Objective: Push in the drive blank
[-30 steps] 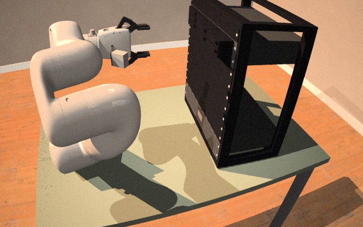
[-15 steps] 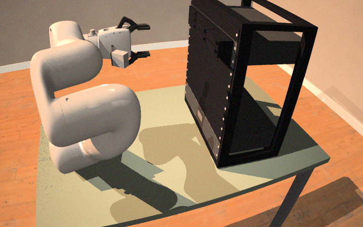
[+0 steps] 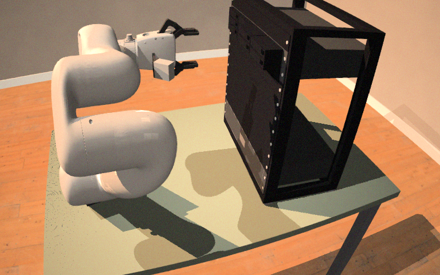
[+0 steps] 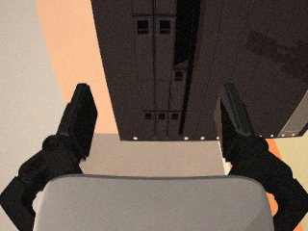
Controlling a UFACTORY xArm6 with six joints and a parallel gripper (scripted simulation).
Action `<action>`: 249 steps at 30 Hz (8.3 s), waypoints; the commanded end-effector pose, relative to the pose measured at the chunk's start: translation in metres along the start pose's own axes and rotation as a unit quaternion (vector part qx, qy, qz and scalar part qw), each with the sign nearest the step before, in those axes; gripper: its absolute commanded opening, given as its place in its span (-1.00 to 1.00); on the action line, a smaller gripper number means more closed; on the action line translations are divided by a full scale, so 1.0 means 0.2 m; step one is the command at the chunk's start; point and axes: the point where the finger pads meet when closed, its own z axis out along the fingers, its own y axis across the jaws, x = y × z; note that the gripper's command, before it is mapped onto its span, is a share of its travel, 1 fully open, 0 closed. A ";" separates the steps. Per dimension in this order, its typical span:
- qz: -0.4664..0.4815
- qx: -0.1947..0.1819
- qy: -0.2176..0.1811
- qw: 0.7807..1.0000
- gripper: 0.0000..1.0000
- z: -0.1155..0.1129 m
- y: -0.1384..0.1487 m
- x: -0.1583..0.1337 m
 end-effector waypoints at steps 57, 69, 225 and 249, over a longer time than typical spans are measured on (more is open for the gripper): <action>0.002 0.001 -0.002 1.000 1.00 0.37 -0.01 -0.04; 0.002 0.001 -0.002 1.000 1.00 0.37 -0.01 -0.04; 0.002 0.001 -0.002 1.000 -1.00 0.81 -0.11 -0.27; 0.002 0.001 -0.002 1.000 -1.00 0.83 -0.11 -0.27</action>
